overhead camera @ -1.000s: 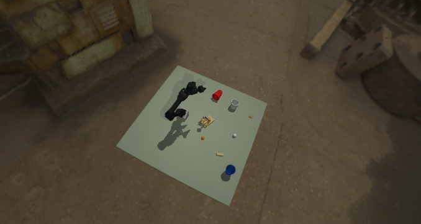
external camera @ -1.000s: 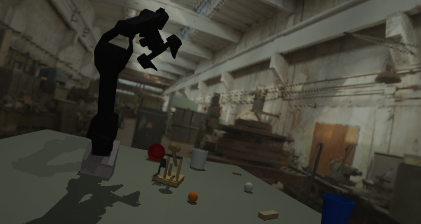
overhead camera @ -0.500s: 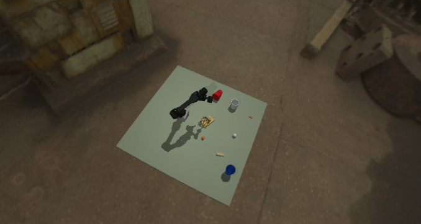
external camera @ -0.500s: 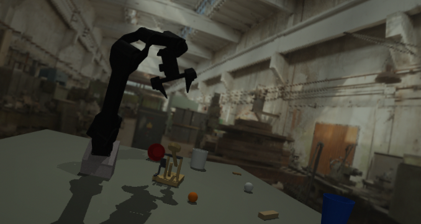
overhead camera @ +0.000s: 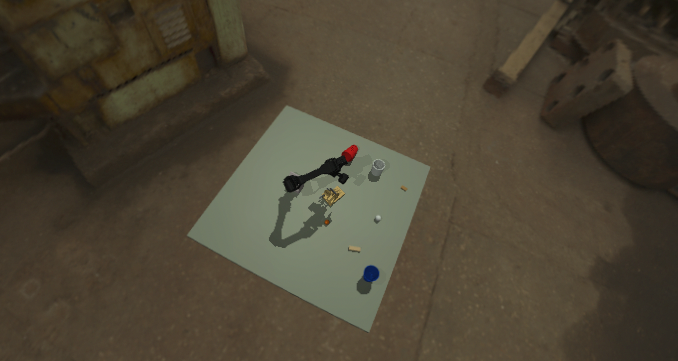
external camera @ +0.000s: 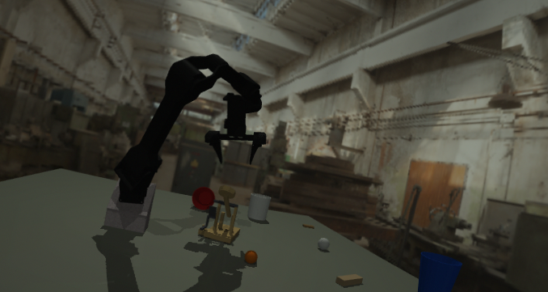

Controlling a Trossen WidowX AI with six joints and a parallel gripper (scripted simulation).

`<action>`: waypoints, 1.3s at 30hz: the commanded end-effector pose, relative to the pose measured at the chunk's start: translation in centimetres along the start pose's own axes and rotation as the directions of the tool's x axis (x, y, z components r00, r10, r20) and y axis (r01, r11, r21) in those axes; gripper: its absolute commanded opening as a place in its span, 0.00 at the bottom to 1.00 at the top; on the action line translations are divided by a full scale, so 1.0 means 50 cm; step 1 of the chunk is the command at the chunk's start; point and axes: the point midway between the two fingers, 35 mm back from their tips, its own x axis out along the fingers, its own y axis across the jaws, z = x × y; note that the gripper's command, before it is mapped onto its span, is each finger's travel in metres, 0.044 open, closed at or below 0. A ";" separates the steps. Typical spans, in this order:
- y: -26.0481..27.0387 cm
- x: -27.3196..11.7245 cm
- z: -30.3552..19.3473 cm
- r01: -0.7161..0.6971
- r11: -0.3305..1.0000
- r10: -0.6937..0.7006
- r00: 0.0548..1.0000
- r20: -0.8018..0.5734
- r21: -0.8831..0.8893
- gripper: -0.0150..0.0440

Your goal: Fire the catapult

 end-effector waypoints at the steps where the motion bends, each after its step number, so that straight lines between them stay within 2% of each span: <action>1: -0.005 0.069 -0.045 -0.065 0.995 0.075 0.989 -0.129 0.080 1.00; 7: -0.002 0.143 -0.101 -0.130 0.975 0.175 0.949 -0.262 0.178 1.00; 13: -0.002 0.150 -0.108 -0.136 0.973 0.185 0.943 -0.276 0.188 1.00; 30: -0.002 0.150 -0.108 -0.136 0.973 0.185 0.943 -0.276 0.188 0.25; 39: -0.002 0.150 -0.108 -0.136 0.973 0.185 0.943 -0.276 0.188 0.25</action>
